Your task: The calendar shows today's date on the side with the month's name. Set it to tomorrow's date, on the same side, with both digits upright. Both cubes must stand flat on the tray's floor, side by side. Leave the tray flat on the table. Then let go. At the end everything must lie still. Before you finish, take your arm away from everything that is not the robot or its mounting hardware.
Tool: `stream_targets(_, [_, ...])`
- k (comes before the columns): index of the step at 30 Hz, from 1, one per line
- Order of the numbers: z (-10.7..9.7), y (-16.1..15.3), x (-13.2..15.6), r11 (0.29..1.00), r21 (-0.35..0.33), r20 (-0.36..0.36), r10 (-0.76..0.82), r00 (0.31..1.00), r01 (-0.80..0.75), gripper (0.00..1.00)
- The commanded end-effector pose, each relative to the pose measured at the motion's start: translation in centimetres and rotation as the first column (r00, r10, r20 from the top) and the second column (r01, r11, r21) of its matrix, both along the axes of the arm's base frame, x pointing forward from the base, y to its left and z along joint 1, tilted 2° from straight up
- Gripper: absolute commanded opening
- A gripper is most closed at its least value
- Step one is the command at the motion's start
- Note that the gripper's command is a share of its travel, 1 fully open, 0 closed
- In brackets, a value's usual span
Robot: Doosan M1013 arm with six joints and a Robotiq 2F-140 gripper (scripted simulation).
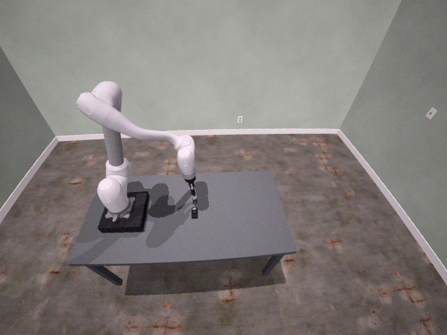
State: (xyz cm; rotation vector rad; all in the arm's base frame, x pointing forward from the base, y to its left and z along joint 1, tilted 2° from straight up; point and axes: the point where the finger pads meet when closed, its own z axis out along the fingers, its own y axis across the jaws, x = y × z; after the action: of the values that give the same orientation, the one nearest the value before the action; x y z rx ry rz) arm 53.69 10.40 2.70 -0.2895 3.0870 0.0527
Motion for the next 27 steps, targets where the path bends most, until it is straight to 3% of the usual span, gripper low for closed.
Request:
stream_targets(1, [-0.1,0.0,-0.1,1.000,0.022,0.105,-0.003,0.995,0.001,0.29])
stream_targets(5, [0.1,-0.2,-0.3,0.999,0.032,0.181,-0.009,0.983,0.003,0.29])
stream_targets(13, [0.0,0.2,-0.6,0.999,0.049,0.204,-0.007,0.979,-0.003,0.29])
stream_targets(18, [-0.1,1.0,-0.6,0.995,0.095,0.326,-0.014,0.945,-0.018,0.29])
stream_targets(22, [-0.1,0.0,-0.9,0.996,0.085,0.414,-0.029,0.910,-0.007,0.29])
stream_targets(27, [-0.2,-0.3,-1.2,0.997,0.081,0.425,-0.031,0.905,-0.004,0.29])
